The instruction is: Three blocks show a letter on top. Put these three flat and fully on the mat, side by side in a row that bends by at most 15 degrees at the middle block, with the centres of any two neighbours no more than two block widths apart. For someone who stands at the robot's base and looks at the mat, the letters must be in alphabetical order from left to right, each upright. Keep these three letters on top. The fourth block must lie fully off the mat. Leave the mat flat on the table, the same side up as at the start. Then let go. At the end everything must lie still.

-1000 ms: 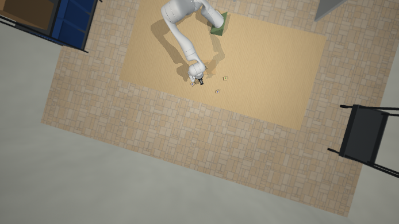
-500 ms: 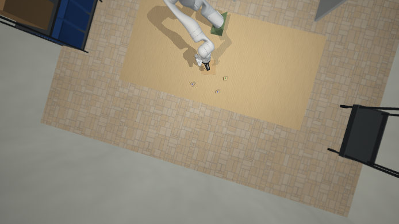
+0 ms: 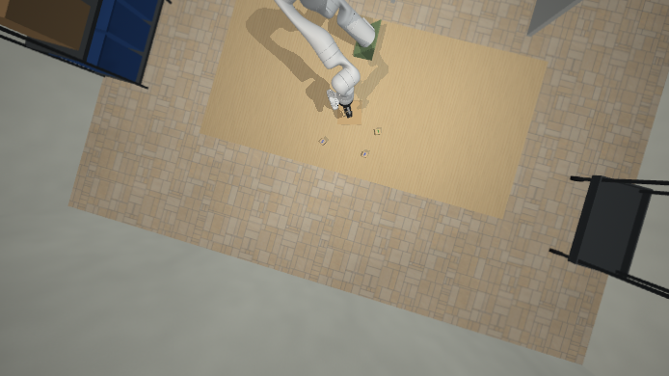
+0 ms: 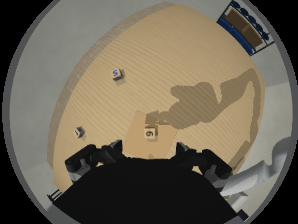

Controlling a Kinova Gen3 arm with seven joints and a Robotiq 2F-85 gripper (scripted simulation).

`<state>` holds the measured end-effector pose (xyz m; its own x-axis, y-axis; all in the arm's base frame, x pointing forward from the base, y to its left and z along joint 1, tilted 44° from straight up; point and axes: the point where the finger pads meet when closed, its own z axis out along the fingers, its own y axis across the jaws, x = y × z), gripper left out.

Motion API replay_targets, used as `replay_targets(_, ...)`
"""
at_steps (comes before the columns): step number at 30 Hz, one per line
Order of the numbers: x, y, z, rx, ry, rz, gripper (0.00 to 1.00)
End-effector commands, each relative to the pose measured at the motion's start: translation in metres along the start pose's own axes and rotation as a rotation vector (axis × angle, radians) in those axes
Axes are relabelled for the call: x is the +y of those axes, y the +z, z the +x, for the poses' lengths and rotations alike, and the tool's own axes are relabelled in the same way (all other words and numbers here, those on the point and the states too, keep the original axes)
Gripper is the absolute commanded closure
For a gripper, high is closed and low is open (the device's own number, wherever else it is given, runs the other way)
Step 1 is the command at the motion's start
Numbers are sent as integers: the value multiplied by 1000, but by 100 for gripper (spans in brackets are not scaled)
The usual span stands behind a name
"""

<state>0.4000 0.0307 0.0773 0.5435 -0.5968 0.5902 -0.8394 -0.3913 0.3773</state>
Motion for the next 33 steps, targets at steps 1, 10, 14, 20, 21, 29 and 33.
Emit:
replay_targets(1, 0, -1, 0, 0, 0, 2, 0)
replay_targets(10, 0, -1, 0, 0, 1, 2, 0)
replay_targets(14, 0, 0, 0, -1, 9, 0, 0)
replay_targets(20, 1, 1, -2, -3, 44, -6, 0)
replay_targets(21, 2, 2, -2, -4, 53, -8, 0)
replay_targets(29, 5, 5, -4, -8, 134, -22, 0)
replay_targets(33, 8, 9, -7, -11, 213, -36, 0)
